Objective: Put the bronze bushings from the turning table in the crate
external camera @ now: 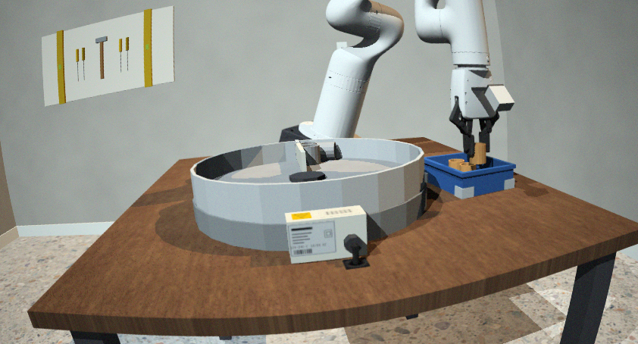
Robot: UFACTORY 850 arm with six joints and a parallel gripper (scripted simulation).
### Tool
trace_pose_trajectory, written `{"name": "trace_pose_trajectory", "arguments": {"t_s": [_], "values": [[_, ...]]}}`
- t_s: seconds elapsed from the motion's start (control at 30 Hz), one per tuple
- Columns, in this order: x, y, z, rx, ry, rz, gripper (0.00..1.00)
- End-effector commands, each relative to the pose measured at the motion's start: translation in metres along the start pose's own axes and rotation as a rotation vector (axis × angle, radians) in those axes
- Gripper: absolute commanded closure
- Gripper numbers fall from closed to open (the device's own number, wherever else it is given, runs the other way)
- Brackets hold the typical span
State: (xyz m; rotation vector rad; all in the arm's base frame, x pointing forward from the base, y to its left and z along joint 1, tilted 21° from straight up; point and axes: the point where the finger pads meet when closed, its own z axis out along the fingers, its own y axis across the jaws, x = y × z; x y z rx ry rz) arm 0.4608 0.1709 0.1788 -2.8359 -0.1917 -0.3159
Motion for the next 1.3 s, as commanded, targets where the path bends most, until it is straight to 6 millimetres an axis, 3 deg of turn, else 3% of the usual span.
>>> {"name": "trace_pose_trajectory", "arguments": {"t_s": [0.0,1.27], "values": [[0.001,0.0,0.0,0.0,0.002,0.0,1.0],[0.001,0.0,0.041,0.0,0.002,0.0,1.0]]}}
